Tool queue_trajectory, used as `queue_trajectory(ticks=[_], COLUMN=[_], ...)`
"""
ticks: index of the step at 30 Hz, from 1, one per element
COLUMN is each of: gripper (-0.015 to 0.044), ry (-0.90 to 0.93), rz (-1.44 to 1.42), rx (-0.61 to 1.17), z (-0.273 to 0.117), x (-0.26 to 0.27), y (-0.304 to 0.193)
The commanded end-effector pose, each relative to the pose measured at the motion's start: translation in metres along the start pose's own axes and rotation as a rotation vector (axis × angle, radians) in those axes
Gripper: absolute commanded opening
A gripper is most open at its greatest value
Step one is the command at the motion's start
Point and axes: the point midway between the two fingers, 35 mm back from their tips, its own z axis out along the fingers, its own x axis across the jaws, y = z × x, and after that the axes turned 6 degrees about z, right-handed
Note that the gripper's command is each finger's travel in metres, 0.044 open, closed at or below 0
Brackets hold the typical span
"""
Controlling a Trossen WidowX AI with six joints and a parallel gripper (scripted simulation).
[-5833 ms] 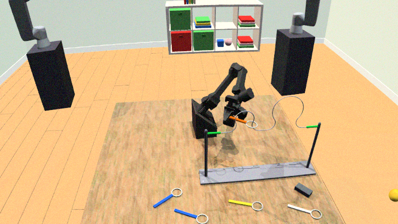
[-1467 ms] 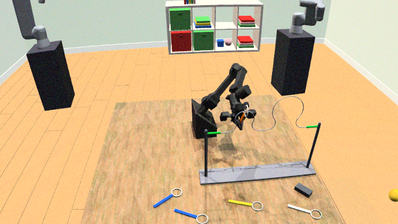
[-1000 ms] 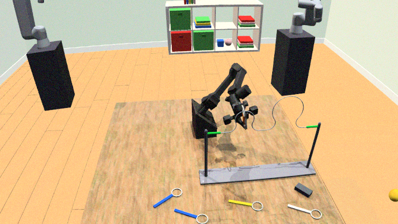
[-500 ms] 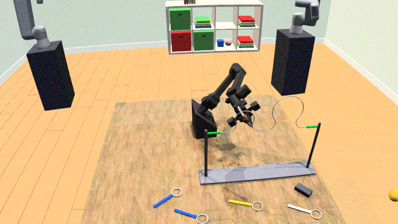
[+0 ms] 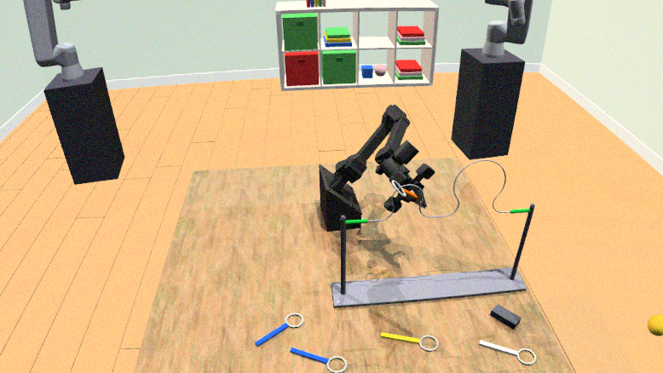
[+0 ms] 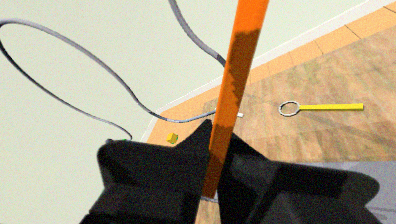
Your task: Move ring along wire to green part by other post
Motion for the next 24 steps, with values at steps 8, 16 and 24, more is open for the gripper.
queue_trajectory(ticks=[8, 16, 24], gripper=[-0.0150, -0.0150, -0.0150], ry=[0.073, 0.135, 0.206], rz=[0.143, 0.253, 0.376], rx=[-0.018, -0.026, -0.036], z=[0.001, 0.001, 0.001], x=[0.007, 0.016, 0.026], y=[0.001, 0.002, 0.004])
